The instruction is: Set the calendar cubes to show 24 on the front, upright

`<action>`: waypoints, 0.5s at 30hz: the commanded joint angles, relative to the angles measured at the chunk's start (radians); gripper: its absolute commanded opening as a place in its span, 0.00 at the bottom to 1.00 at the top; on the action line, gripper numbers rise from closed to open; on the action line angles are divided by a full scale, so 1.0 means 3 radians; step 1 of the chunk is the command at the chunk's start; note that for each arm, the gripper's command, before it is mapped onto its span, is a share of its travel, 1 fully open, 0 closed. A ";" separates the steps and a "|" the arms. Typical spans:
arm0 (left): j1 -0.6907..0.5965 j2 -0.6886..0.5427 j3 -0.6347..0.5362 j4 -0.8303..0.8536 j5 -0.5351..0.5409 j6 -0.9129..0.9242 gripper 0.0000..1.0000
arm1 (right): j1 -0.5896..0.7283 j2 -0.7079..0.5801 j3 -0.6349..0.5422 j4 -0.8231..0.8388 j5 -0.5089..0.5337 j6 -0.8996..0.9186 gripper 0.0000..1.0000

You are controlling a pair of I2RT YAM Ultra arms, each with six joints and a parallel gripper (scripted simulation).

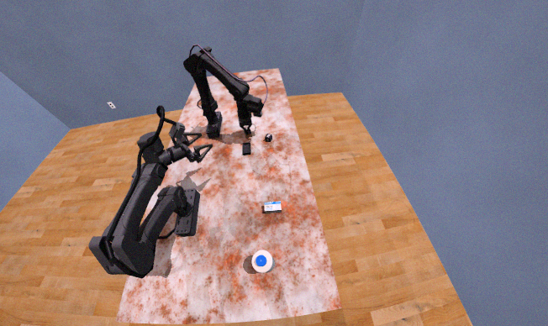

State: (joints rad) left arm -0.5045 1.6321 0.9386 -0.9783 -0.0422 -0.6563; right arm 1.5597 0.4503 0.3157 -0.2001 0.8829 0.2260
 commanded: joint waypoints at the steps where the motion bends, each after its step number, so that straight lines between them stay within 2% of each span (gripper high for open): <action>1: 0.0114 -0.0209 -0.0138 0.0264 0.0117 -0.0583 0.55 | 0.0033 0.0046 0.0104 0.0005 0.0056 0.0025 1.00; 8: 0.0372 -0.0348 -0.0456 0.0512 0.0194 -0.1019 0.55 | 0.0033 0.0046 0.0104 0.0005 0.0056 0.0025 1.00; 15: 0.0349 -0.0388 -0.0466 0.0480 0.0131 -0.0994 0.55 | 0.0033 0.0046 0.0104 0.0005 0.0056 0.0025 1.00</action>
State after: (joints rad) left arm -0.3996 1.5490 0.7940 -0.8600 0.0013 -0.9333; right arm 1.5597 0.4503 0.3157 -0.2001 0.8829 0.2260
